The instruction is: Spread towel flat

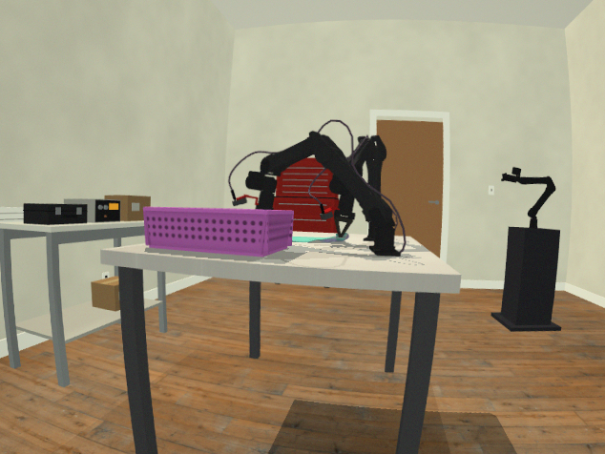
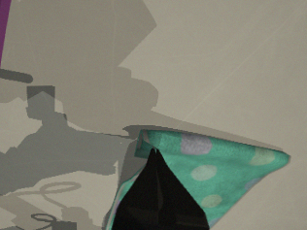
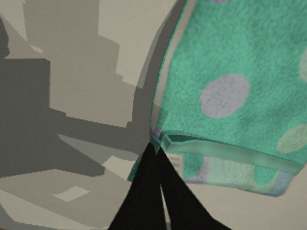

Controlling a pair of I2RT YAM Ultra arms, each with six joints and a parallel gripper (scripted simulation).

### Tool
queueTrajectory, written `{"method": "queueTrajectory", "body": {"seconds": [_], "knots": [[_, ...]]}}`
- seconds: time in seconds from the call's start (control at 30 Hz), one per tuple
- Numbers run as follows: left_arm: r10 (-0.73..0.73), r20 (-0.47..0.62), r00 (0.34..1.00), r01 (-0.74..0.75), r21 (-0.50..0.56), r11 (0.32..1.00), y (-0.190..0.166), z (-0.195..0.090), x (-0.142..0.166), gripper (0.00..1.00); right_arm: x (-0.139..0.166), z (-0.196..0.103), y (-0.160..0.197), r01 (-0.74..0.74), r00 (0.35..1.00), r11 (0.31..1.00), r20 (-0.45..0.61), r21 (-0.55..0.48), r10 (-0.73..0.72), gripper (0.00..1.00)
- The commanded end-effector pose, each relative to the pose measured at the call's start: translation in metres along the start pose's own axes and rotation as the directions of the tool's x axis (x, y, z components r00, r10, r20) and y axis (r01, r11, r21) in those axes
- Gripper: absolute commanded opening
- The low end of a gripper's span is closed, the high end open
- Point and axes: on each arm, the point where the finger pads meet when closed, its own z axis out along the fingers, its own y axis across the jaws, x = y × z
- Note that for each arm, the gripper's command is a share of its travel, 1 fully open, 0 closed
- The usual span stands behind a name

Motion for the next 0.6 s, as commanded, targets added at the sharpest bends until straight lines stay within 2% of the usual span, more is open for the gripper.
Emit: {"method": "queueTrajectory", "body": {"seconds": [0.0,0.27,0.3,0.33,0.37,0.4,0.43,0.47,0.5,0.57], "knots": [[0.008,0.02,1.0,-0.008,0.0,1.0,-0.001,-0.014,-0.005,0.0,-0.001,-0.003,0.0,0.001,1.0,1.0,0.004,-0.001,-0.001,0.0],[0.008,0.02,1.0,-0.008,0.0,1.0,-0.001,-0.014,-0.005,0.0,-0.001,-0.003,0.0,0.001,1.0,1.0,0.004,-0.001,-0.001,0.0],[0.026,0.008,1.0,-0.026,-0.009,1.0,-0.006,-0.001,-0.001,0.0,-0.011,-0.017,0.0,0.002,1.0,1.0,0.03,-0.019,-0.001,0.0],[0.026,0.008,1.0,-0.026,-0.009,1.0,-0.006,-0.001,-0.001,0.0,-0.011,-0.017,0.0,0.002,1.0,1.0,0.03,-0.019,-0.001,0.0],[0.008,0.01,1.0,-0.008,0.002,1.0,-0.003,-0.003,-0.002,0.0,-0.011,-0.017,0.0,0.002,1.0,1.0,0.03,-0.019,-0.001,0.0],[0.042,0.019,0.999,-0.042,-0.004,0.999,-0.01,-0.006,-0.003,0.0,-0.003,-0.012,-0.018,0.026,1.0,1.0,0.015,0.007,-0.026,0.0],[0.042,0.019,0.999,-0.042,-0.004,0.999,-0.01,-0.006,-0.003,0.0,-0.004,-0.013,-0.017,0.025,1.0,1.0,0.017,0.005,-0.026,0.0],[0.039,0.045,0.998,-0.04,0.016,0.999,-0.012,-0.021,-0.007,0.0,-0.007,-0.016,-0.013,0.024,0.999,1.0,0.026,-0.005,-0.024,0.0],[0.067,0.037,0.997,-0.067,0.004,0.998,-0.018,-0.014,-0.007,0.0,-0.007,-0.02,-0.028,0.053,0.998,0.999,0.033,-0.003,-0.053,0.0],[0.064,0.06,0.996,-0.066,0.022,0.998,-0.019,-0.027,-0.01,0.0,-0.007,-0.02,-0.028,0.053,0.998,0.999,0.033,-0.003,-0.053,0.0]]}}
